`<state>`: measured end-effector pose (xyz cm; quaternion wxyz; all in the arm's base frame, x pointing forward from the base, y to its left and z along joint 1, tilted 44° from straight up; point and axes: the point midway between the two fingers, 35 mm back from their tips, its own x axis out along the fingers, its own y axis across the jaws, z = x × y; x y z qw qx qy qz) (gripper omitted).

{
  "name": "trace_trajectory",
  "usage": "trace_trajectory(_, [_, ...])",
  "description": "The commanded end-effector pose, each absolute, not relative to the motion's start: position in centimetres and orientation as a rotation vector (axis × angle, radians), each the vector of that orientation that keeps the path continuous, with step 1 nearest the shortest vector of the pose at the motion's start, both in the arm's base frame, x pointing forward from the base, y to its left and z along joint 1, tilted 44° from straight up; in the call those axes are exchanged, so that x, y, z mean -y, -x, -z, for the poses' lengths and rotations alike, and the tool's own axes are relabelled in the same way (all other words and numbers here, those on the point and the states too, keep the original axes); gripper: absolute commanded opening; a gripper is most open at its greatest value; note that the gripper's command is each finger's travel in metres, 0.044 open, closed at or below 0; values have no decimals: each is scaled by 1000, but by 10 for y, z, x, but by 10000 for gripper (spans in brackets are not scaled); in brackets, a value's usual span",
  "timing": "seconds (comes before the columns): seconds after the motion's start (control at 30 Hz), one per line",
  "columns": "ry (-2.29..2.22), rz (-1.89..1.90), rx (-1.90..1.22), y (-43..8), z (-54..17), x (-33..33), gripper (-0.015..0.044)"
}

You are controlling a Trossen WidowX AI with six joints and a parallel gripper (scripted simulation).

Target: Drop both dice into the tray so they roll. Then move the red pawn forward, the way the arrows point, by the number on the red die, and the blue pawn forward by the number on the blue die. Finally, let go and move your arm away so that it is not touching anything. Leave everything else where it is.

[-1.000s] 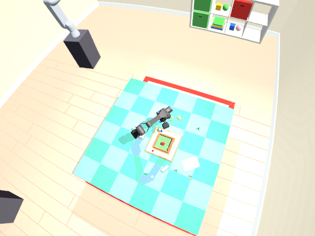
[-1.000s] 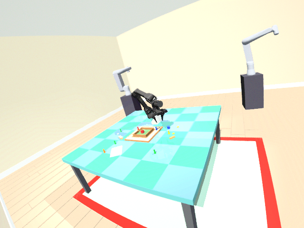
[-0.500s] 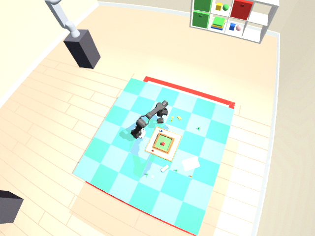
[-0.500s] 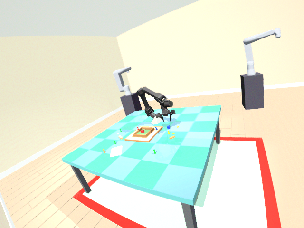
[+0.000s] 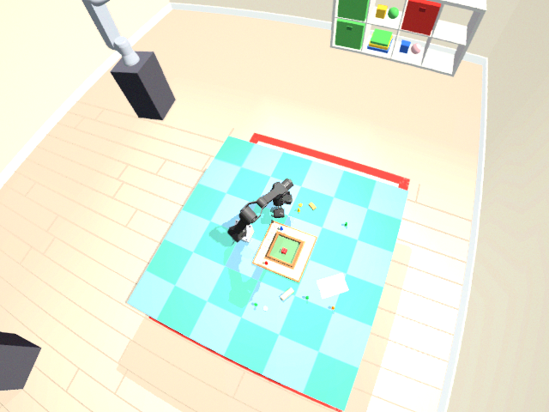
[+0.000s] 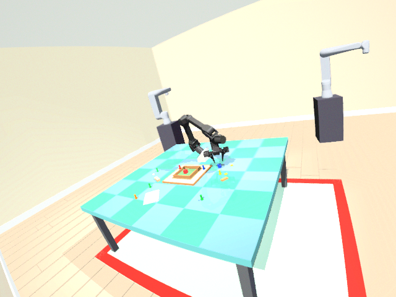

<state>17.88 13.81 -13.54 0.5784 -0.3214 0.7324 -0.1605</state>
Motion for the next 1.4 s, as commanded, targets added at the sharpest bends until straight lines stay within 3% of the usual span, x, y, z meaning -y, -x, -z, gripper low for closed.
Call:
trace_trajectory(0.0, [762,376,-1714,-178,140,-133,275])
trace_trajectory(0.6, [762,377,-1713,-175,160,-115,275])
trace_trajectory(0.8, [762,377,-1713,-175,160,-115,118])
trace_trajectory(1.0, [762,377,-1713,-175,160,-115,78])
trace_trajectory(1.1, [762,377,-1713,-176,158,-118,0])
trace_trajectory(1.37, [760,374,-1714,-188,130,-152,0])
